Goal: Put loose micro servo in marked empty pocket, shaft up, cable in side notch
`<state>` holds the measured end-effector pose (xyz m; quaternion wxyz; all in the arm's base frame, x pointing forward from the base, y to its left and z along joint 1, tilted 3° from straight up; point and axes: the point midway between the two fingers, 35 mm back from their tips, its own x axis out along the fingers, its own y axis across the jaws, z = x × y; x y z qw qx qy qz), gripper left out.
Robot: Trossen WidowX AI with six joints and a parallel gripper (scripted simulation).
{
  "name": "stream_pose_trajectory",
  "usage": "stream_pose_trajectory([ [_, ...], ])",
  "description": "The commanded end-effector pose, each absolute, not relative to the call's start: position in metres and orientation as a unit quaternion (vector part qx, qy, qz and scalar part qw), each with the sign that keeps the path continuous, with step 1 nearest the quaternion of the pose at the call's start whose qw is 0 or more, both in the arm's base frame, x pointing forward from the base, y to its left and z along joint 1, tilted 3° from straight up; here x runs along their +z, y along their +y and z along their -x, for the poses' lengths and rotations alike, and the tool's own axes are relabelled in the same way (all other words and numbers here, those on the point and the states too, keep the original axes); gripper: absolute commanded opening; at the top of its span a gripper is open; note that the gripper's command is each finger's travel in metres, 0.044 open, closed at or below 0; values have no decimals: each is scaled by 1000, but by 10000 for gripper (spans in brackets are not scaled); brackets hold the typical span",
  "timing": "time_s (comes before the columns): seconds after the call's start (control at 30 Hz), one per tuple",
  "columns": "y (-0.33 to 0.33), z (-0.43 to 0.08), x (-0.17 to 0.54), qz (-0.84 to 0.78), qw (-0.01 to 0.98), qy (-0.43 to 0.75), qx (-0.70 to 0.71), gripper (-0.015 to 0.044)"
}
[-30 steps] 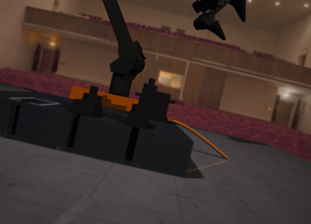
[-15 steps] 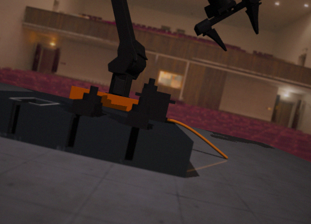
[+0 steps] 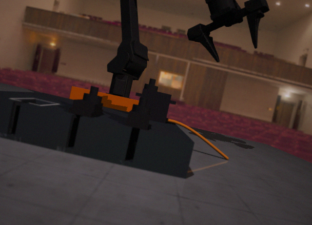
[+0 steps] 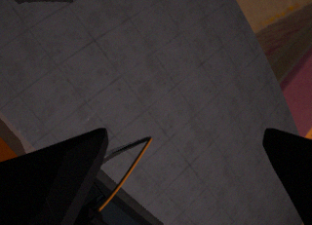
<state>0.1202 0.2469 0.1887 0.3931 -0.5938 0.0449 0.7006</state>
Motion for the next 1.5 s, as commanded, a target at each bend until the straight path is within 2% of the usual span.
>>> stream_pose_trajectory([
  [0.0, 233, -138, 173, 590, 413, 116, 684, 440],
  [0.87, 116, -197, 98, 503, 481, 490, 524, 440],
  [1.47, 113, -199, 70, 500, 482, 499, 519, 440],
])
